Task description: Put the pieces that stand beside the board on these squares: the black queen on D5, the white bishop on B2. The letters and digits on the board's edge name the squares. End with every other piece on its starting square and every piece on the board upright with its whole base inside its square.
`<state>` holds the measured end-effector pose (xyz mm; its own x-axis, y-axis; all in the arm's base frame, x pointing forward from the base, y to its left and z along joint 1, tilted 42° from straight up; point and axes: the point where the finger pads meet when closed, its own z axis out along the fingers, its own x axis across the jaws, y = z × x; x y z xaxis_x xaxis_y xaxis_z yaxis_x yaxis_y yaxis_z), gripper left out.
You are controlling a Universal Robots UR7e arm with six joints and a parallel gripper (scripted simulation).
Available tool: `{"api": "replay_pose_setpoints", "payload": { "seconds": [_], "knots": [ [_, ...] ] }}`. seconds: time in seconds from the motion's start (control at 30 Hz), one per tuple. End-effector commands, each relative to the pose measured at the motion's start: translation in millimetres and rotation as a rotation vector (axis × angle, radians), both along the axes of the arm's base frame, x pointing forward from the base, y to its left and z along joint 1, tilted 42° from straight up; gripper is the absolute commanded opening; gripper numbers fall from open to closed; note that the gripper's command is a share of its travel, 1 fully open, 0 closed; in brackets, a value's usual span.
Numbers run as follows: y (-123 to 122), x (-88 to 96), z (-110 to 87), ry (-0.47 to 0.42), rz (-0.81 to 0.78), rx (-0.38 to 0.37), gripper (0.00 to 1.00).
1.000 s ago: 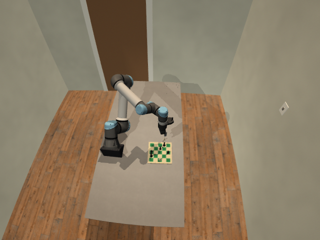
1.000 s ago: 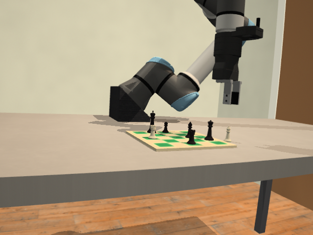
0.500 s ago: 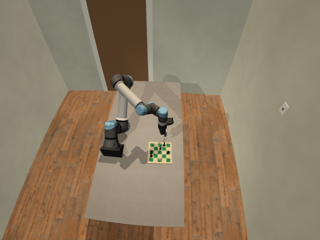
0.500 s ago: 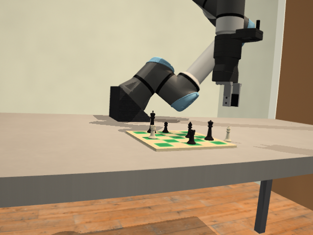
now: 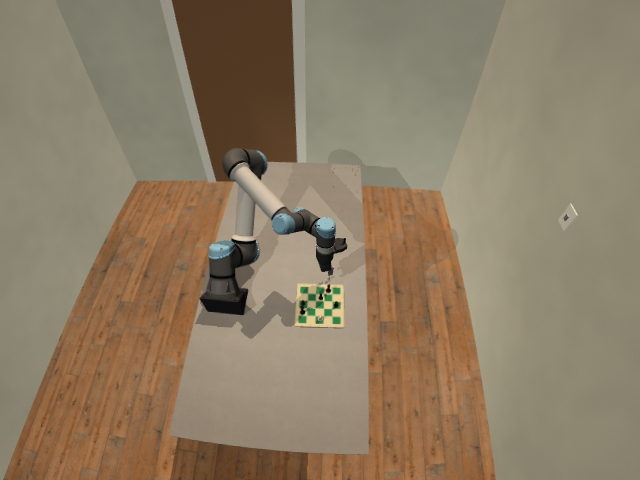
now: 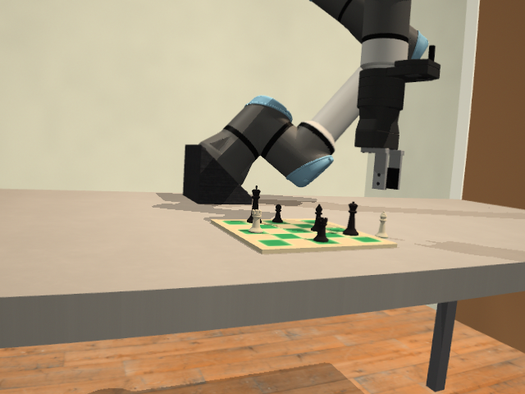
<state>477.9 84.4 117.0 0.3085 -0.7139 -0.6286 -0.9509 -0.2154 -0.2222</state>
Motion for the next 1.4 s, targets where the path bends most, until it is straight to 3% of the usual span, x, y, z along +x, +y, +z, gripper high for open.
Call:
{"api": "replay_pose_setpoints", "payload": {
  "seconds": [0.0, 0.63, 1.37],
  "knots": [
    [4.9, 0.5, -5.8, -0.001, -0.001, 0.0, 0.73],
    [17.4, 1.0, -19.8, -0.001, -0.001, 0.0, 0.73],
    [18.6, 1.0, -21.2, -0.001, -0.001, 0.0, 0.73]
  ]
}}
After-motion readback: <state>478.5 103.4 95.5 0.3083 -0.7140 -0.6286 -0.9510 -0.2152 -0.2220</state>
